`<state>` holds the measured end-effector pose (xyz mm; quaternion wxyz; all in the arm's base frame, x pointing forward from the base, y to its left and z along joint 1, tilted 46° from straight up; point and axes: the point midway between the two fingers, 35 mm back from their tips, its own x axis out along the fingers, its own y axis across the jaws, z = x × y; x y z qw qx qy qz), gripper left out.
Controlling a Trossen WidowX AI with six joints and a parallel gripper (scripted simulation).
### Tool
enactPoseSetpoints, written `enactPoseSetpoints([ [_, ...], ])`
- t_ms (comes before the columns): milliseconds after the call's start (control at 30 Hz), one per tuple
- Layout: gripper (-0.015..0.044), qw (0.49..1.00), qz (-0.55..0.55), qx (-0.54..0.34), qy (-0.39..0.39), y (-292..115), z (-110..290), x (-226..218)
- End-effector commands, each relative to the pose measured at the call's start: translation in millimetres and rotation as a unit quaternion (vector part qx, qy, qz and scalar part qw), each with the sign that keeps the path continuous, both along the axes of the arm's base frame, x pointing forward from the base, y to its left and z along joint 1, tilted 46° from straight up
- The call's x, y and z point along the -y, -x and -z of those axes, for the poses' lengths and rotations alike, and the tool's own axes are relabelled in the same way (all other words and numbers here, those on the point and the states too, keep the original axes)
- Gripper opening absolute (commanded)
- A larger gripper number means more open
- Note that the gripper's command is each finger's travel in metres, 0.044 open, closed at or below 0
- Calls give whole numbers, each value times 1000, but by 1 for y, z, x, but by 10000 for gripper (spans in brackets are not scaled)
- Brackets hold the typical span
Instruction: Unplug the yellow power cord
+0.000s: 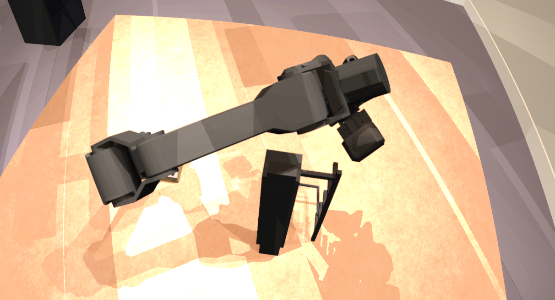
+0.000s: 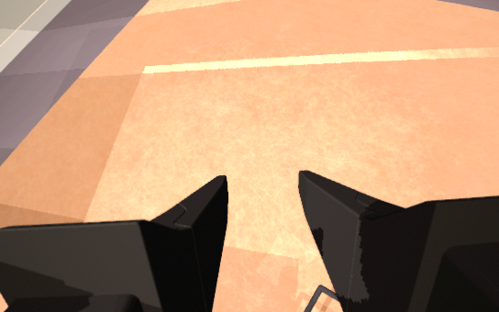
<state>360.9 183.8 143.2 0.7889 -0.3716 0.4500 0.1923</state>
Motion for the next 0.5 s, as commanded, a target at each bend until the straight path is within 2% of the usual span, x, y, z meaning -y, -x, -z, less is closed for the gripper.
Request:
enactPoseSetpoints([
  [0,160,980,-73,-90,159,30,42,22],
  [100,160,936,-133,-173,276,53,65,49],
  [267,160,820,-230,-308,425,86,82,90],
  [333,160,801,-242,-325,441,90,83,95],
  [467,160,801,-242,-325,441,90,83,95],
])
